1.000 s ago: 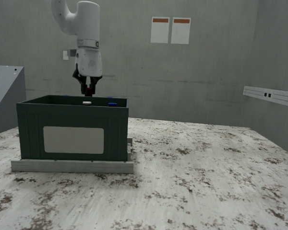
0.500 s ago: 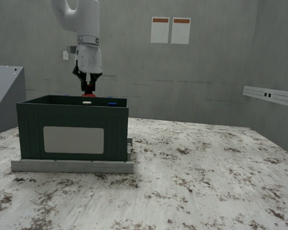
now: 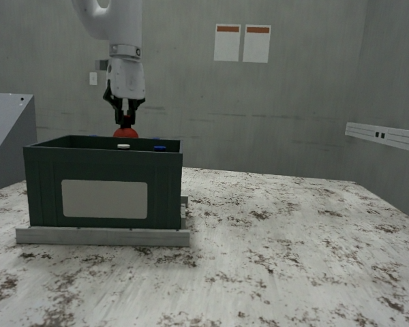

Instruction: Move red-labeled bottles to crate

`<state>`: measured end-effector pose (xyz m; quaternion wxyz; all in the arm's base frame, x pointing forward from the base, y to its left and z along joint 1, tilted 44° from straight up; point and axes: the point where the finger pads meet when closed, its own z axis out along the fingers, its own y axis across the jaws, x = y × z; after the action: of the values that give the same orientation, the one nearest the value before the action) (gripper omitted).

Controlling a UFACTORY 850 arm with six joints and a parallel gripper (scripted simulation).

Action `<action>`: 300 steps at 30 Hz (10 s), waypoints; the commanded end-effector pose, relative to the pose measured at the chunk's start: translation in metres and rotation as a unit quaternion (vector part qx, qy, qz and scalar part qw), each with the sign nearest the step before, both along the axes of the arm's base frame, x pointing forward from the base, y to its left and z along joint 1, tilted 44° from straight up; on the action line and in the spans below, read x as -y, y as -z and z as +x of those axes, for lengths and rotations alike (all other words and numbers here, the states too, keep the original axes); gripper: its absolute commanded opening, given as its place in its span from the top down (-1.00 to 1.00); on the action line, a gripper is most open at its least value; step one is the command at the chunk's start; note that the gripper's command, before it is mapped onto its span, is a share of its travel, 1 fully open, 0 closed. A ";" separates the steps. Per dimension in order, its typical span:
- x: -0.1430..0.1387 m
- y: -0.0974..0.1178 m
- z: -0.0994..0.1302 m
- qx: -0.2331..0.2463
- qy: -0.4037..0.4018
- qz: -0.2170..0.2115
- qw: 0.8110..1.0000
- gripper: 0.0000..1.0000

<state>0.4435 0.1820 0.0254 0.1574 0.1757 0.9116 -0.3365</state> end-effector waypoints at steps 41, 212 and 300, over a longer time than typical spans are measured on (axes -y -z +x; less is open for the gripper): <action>-0.033 -0.035 -0.008 0.001 0.000 0.000 1.000 1.00; -0.077 -0.091 -0.021 0.001 0.000 0.001 1.000 1.00; 0.021 -0.185 -0.009 0.001 0.000 0.001 1.000 1.00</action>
<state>0.4335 0.1675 0.2030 0.1574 0.1758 0.9116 -0.3367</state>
